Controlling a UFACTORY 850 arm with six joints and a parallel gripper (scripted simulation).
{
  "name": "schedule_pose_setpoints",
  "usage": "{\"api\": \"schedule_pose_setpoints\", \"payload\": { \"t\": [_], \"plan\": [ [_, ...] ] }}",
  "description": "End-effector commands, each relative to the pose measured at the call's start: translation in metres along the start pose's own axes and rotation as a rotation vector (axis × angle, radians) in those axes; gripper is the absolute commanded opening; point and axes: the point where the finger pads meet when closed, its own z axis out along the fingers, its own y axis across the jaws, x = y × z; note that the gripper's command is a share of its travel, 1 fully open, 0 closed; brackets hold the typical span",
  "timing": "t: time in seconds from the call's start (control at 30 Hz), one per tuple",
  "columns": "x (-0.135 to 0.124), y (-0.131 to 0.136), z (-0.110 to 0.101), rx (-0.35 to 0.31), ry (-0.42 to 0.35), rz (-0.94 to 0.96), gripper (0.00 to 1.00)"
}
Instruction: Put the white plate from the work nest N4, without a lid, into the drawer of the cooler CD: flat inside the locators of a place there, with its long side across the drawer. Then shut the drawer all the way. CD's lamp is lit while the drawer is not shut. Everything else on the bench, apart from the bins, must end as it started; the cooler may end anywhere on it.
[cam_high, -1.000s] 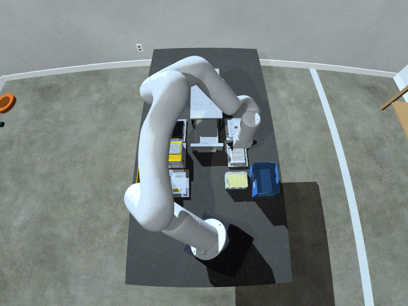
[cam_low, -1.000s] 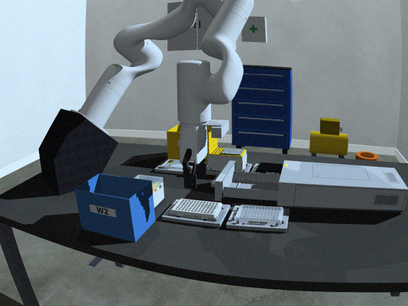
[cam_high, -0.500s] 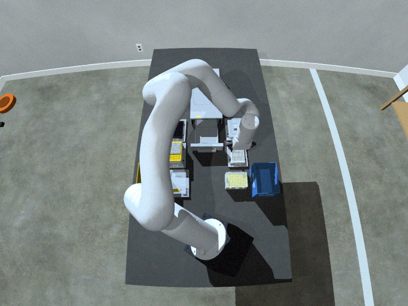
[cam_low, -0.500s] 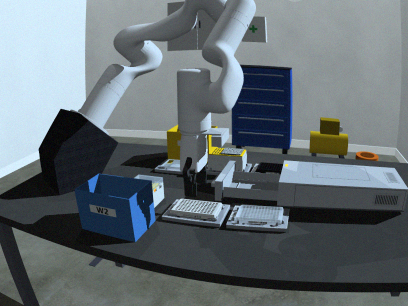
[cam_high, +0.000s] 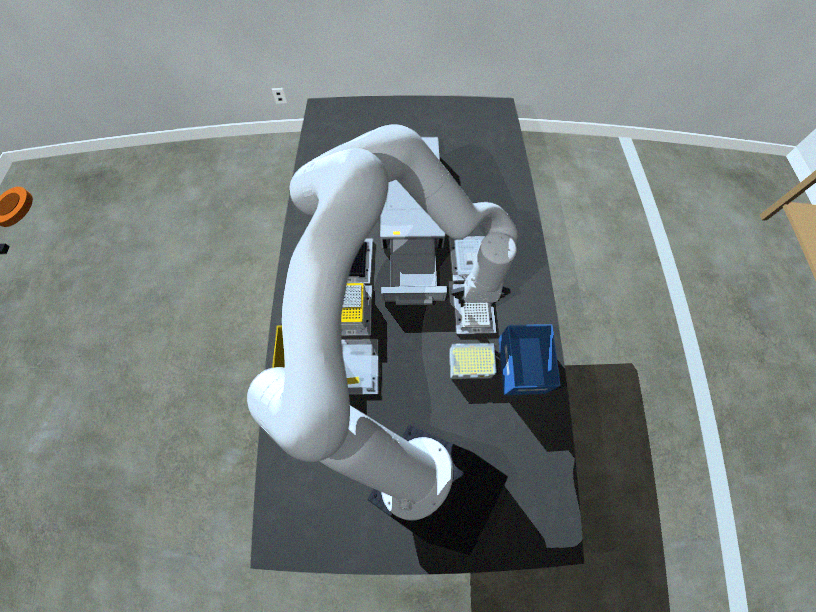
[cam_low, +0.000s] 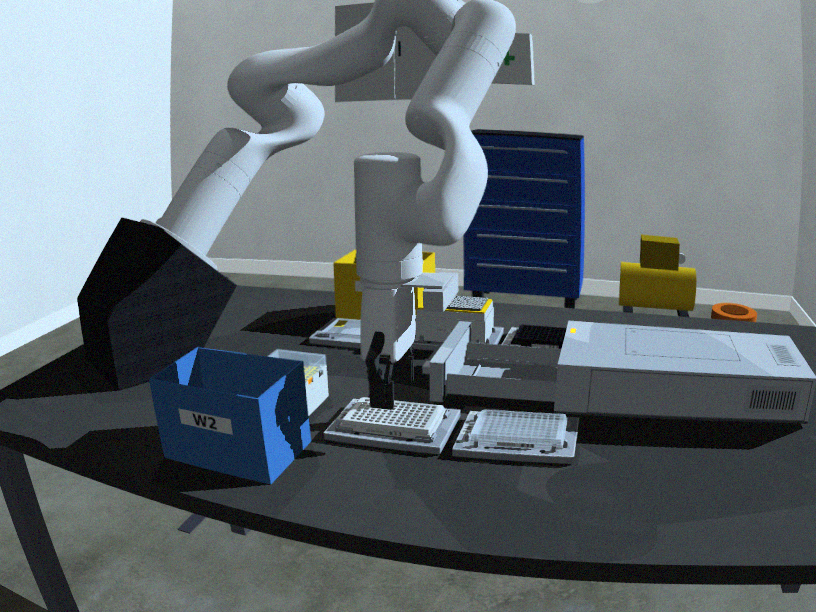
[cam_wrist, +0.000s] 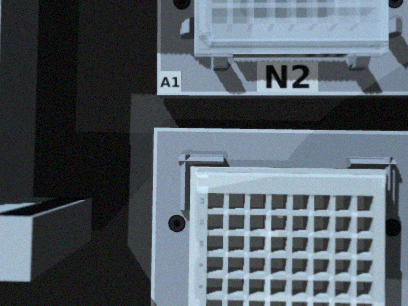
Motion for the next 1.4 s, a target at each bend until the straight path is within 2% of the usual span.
{"api": "schedule_pose_setpoints", "payload": {
  "t": [0.0,1.37],
  "plan": [
    [0.001,0.000,0.006,-0.001,0.002,0.000,1.00],
    [0.001,0.000,0.026,-0.001,0.002,0.000,1.00]
  ]
}}
